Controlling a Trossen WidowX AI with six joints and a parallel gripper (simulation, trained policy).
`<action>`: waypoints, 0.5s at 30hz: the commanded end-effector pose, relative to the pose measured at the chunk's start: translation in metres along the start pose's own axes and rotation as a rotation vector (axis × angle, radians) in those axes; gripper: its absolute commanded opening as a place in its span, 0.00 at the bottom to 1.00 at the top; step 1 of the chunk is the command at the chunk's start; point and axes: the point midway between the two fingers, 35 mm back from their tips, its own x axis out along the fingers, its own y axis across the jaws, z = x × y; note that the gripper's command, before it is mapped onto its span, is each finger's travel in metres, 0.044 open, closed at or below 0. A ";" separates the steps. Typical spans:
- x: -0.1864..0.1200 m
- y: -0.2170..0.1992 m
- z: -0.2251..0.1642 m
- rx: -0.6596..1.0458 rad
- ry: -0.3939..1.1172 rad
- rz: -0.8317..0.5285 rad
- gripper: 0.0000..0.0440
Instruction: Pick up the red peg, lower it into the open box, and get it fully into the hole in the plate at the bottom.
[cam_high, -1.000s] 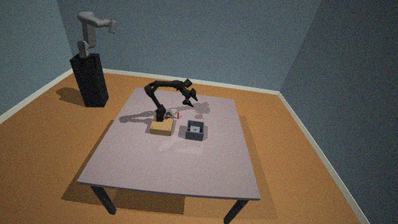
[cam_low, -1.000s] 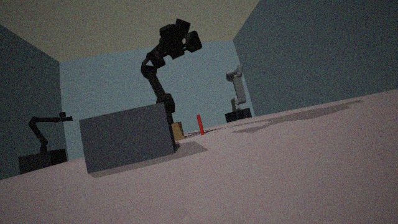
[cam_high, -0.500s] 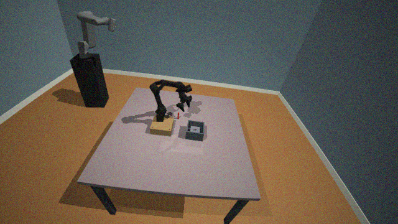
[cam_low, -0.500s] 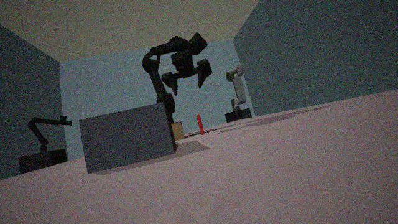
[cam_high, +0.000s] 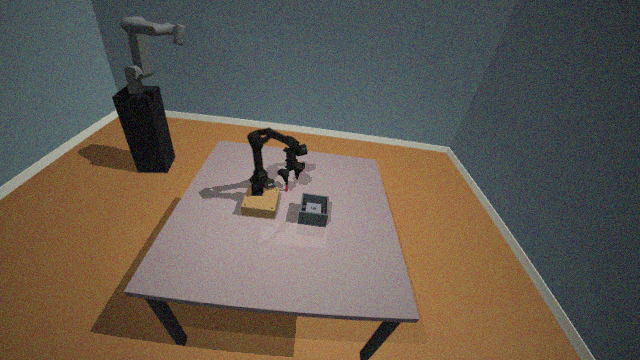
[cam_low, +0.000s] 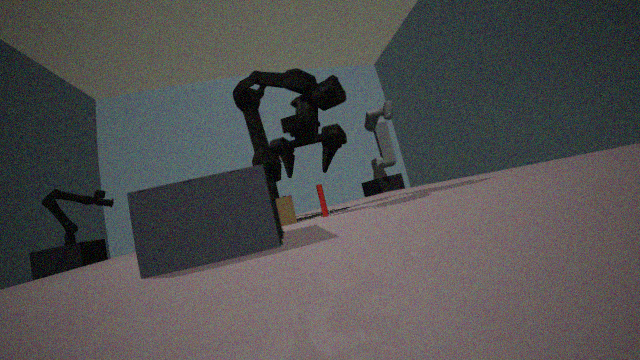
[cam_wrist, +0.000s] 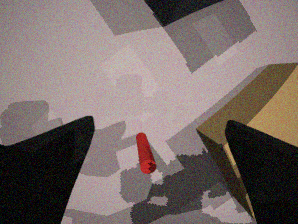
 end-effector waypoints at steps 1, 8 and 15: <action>0.014 -0.001 -0.010 0.021 0.024 -0.022 1.00; 0.042 0.004 -0.026 0.069 0.046 0.000 1.00; 0.062 0.006 -0.040 0.105 0.066 0.020 0.93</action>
